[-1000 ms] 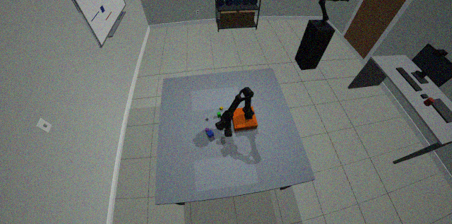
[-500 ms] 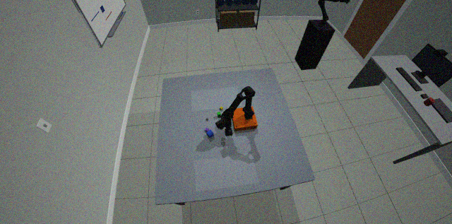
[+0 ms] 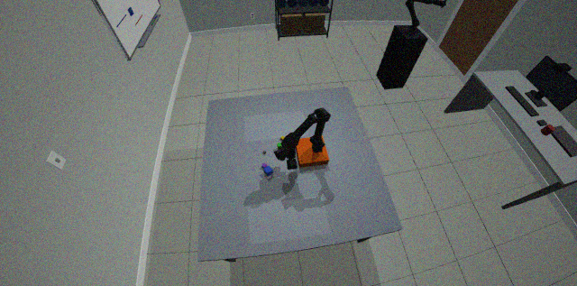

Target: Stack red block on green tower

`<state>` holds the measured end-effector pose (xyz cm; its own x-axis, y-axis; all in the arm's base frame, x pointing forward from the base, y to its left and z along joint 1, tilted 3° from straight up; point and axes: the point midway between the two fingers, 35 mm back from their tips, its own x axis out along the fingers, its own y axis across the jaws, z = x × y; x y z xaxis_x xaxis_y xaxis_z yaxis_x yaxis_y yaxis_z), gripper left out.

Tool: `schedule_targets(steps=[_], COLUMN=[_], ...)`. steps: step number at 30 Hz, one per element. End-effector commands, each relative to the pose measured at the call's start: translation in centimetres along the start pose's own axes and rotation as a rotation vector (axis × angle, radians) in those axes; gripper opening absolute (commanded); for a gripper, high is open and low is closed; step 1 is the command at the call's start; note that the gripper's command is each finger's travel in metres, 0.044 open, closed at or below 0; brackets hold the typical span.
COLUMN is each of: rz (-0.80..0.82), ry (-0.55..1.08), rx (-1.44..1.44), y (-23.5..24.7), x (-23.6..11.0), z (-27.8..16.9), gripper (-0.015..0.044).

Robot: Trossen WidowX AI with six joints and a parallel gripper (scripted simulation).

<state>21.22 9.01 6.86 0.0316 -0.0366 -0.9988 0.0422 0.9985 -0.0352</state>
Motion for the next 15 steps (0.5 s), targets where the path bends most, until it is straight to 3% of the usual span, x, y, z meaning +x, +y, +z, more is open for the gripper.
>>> schedule_targets(steps=[1, 15], rz=[0.002, 0.002], ry=[-0.009, -0.009], rx=[0.004, 0.004], y=[0.0, -0.2], x=[-2.3, -3.5], z=[0.1, 0.2], gripper=[0.0, 0.0])
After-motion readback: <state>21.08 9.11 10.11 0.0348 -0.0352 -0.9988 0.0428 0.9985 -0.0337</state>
